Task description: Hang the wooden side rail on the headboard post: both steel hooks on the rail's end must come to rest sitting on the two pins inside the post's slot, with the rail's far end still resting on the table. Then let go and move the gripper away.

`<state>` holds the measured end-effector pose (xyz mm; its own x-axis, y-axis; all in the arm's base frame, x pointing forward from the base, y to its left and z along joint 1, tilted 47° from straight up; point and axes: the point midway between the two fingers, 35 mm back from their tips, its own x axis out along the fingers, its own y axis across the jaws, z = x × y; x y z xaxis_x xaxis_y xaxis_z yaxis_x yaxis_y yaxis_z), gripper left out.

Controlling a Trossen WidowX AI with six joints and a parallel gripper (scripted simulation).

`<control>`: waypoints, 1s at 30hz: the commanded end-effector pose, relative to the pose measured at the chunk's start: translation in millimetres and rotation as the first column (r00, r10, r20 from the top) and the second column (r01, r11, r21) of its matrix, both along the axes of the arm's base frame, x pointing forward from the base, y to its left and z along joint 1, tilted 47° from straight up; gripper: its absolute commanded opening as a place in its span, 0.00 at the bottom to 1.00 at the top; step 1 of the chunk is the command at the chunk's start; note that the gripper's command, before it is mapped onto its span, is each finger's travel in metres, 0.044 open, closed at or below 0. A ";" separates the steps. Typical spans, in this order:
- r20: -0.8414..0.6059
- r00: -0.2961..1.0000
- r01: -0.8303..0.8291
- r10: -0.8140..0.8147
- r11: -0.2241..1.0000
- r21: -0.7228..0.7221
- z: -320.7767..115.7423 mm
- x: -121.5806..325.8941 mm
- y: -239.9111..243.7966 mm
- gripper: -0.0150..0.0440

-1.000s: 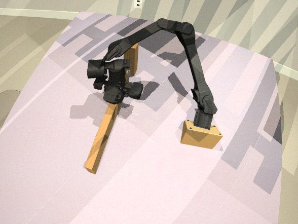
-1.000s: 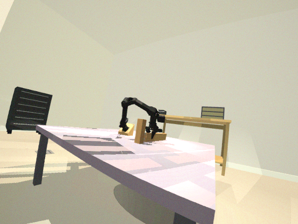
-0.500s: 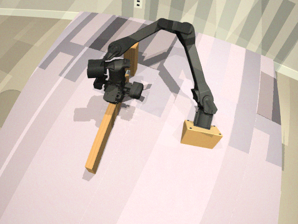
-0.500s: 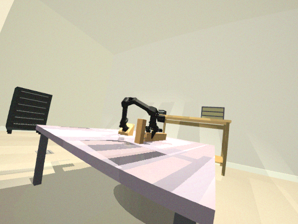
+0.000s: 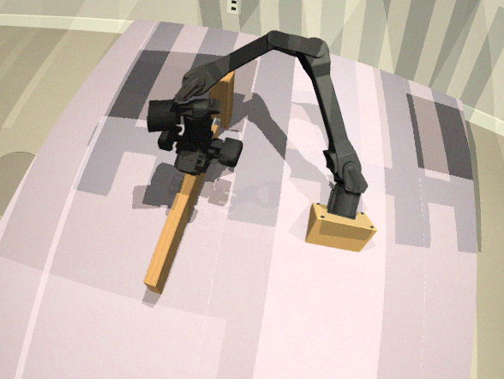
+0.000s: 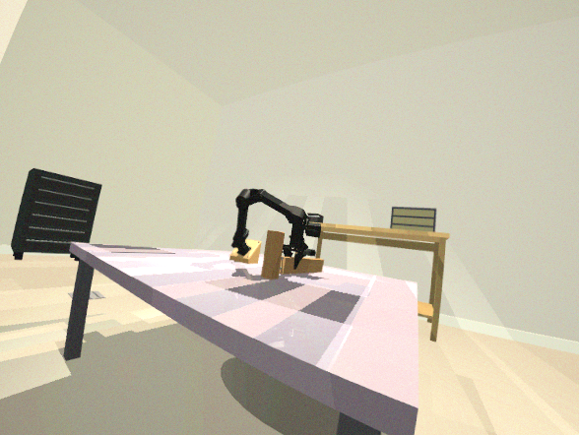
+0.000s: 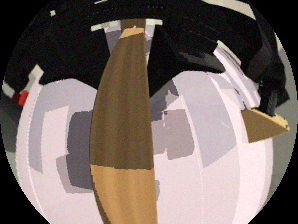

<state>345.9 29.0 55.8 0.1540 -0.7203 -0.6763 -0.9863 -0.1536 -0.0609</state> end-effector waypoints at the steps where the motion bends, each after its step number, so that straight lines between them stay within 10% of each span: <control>1: 0.014 1.000 -0.008 0.008 1.000 0.008 3.9 1.9 6.0 0.25; 30: 0.014 1.000 -0.008 0.008 1.000 0.009 7.1 1.1 9.4 0.25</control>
